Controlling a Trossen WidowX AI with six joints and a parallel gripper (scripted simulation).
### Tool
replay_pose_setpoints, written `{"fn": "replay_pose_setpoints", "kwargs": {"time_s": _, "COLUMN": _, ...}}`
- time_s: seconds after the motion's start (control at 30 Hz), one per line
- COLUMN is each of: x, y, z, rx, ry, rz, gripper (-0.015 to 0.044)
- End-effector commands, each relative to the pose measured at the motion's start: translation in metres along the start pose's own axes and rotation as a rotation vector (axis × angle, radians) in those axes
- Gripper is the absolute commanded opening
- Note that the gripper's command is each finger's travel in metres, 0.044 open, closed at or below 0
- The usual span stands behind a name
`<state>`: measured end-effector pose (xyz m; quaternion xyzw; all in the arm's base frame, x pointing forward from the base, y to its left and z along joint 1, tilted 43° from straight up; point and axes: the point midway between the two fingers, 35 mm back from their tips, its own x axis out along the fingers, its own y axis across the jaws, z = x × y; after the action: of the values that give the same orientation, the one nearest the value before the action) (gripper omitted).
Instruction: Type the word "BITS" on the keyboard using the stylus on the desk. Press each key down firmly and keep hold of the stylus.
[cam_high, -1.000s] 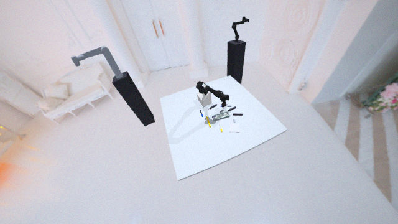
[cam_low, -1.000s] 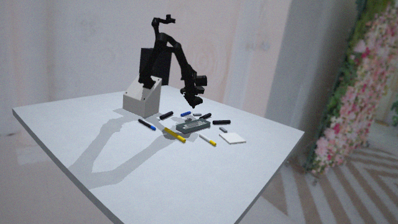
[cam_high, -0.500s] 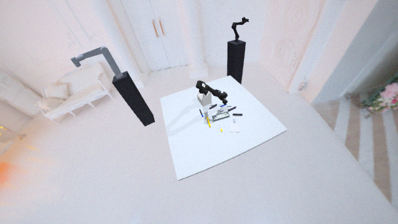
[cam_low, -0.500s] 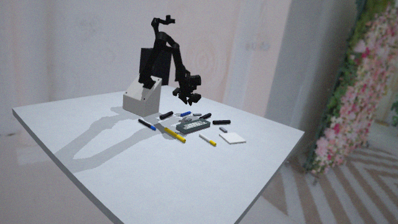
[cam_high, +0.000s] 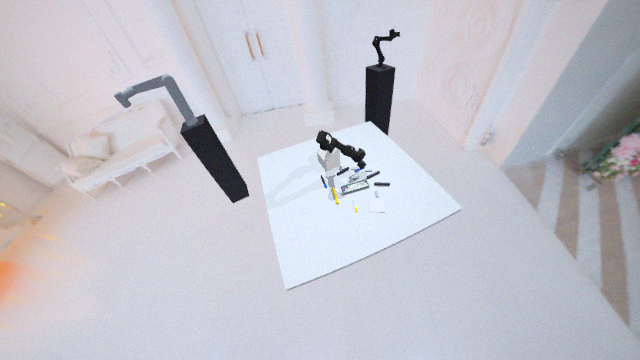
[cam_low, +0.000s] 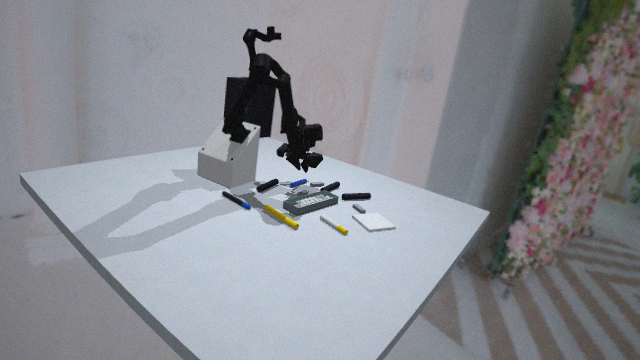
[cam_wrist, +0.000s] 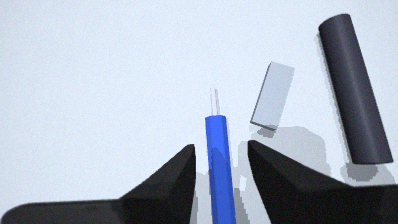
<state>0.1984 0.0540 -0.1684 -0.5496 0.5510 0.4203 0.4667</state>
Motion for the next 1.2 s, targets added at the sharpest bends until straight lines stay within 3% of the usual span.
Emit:
{"fn": "replay_pose_setpoints", "kwargs": {"time_s": 0.0, "x": 0.003, "y": 0.001, "z": -0.002, "rx": -0.005, "ry": -0.002, "rz": 0.004, "gripper": 0.0150}}
{"fn": "replay_pose_setpoints", "kwargs": {"time_s": 1.17, "x": 0.028, "y": 0.001, "z": -0.016, "rx": -0.006, "ry": 0.000, "rz": 0.005, "gripper": 0.0150}}
